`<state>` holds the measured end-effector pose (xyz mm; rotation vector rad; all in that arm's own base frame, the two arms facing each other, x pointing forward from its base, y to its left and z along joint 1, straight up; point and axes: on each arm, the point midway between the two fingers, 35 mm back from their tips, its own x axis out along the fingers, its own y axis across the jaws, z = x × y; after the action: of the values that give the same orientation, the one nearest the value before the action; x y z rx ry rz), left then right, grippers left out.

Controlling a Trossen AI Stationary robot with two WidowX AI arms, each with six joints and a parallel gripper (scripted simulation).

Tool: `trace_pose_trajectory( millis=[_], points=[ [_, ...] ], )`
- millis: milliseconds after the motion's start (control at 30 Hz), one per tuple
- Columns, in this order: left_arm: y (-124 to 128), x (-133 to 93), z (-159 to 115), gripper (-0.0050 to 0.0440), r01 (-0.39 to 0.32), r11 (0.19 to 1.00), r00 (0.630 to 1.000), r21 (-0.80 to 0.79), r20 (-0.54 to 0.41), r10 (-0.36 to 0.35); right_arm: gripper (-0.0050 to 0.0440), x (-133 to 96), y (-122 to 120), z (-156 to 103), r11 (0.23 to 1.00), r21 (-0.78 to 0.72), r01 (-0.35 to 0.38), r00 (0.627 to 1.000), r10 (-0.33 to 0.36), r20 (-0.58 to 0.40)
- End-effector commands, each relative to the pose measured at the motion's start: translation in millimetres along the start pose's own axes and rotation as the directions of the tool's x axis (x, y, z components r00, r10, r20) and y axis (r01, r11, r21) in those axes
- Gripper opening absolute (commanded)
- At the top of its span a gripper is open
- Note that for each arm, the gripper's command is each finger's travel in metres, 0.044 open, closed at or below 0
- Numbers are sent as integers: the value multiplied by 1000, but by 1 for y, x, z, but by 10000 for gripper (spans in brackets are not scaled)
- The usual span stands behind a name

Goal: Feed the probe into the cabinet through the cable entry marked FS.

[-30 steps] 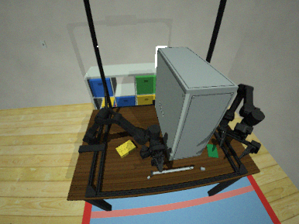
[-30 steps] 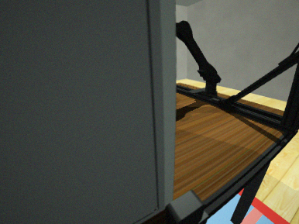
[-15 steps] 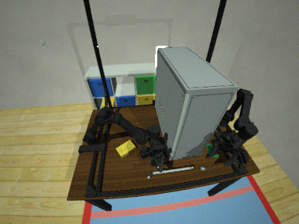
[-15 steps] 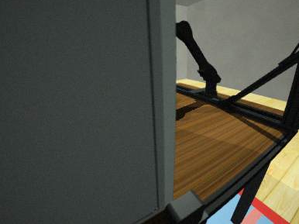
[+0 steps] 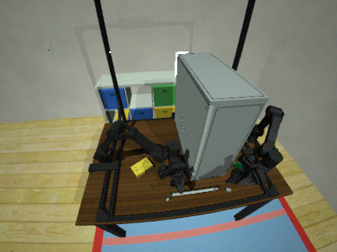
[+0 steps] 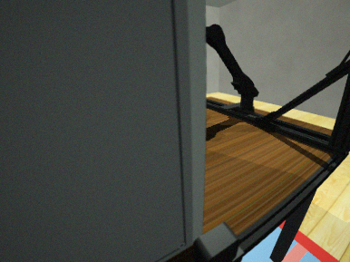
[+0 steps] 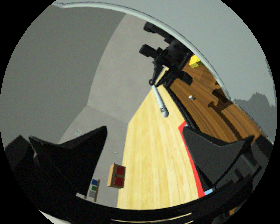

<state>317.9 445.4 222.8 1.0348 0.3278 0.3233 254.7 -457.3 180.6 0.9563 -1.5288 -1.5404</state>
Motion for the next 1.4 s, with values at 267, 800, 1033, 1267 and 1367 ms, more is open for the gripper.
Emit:
trace_pose_trajectory(
  millis=[267,800,1033,1267,1367],
  points=[
    [-23,17,0,440,-16,970,993,242,116,-13,0,0,0,0,1000,7,-1,1000,1,4],
    [-30,24,5,440,-95,900,972,426,233,-8,0,0,0,0,1000,7,-1,1000,1,4],
    [-34,22,-9,440,-106,885,972,454,233,-3,0,0,0,0,1000,7,-1,1000,1,4],
    [-36,21,-15,440,-110,878,973,465,232,-1,0,0,0,0,1000,7,-1,1000,1,4],
    [-37,20,-17,440,-111,876,973,469,231,0,0,0,0,0,1000,7,-1,1000,1,4]
  ],
)
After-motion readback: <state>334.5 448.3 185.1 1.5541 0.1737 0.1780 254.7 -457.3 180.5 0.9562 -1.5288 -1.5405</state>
